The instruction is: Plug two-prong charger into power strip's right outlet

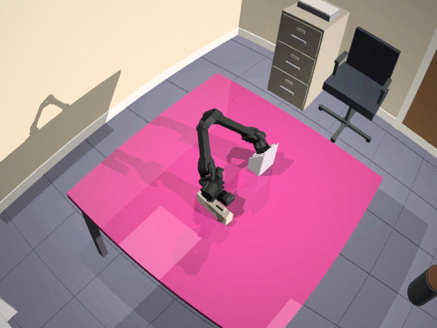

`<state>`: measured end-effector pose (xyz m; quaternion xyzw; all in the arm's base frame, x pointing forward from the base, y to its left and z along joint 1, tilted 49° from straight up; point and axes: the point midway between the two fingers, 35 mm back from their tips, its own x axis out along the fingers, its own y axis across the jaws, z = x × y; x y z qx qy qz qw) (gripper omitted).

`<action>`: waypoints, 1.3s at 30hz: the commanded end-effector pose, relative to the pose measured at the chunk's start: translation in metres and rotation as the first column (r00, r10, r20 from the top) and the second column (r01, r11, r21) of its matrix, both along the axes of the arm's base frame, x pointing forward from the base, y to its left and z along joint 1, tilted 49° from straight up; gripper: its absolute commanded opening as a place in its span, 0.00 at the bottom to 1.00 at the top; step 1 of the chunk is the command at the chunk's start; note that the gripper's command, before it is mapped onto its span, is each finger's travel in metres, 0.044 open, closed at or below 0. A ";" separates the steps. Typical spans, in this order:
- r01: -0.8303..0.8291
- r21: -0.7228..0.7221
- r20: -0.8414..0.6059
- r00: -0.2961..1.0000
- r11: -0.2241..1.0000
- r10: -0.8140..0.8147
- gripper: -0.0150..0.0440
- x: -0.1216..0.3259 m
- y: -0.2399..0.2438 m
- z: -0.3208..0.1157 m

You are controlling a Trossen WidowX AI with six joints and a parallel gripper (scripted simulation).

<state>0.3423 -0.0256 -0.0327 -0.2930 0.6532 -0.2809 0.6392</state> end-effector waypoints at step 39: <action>-0.004 -0.001 0.014 1.000 1.000 0.004 1.00 -0.006 0.000 0.000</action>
